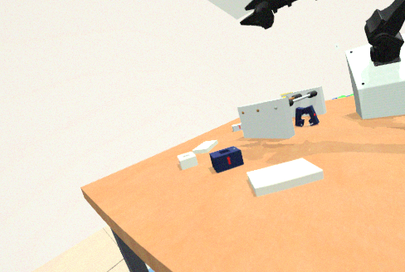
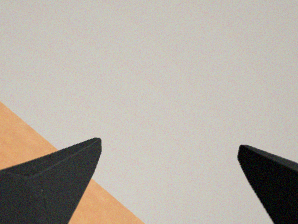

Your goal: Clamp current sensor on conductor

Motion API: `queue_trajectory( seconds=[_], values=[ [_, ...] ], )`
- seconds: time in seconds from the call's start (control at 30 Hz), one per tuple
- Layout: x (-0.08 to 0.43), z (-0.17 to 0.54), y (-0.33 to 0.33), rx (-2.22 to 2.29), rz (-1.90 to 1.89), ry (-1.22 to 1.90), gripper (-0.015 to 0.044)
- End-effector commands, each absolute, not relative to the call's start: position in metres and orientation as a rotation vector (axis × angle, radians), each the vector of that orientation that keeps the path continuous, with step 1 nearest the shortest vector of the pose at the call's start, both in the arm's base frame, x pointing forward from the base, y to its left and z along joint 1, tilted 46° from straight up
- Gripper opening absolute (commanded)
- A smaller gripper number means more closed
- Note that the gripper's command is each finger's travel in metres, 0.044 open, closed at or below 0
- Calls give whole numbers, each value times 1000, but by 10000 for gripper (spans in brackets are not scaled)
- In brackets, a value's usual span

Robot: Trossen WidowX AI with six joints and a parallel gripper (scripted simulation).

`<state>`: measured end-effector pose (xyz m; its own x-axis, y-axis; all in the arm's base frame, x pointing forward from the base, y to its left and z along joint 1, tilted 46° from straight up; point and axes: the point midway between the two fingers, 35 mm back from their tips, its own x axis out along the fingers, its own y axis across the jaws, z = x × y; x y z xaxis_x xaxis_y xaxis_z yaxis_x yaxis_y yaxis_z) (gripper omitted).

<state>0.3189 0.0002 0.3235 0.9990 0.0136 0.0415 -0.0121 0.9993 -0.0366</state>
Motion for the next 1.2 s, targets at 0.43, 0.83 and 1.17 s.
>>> queue_trajectory(
  seconds=[0.43, 0.83, 1.17],
  values=[
    [382, 175, -55, 134, 26, 550, 440],
    [370, 15, -101, 530, 132, 1092, 440],
    [339, -55, -113, 868, 192, 1275, 440]
  ],
)
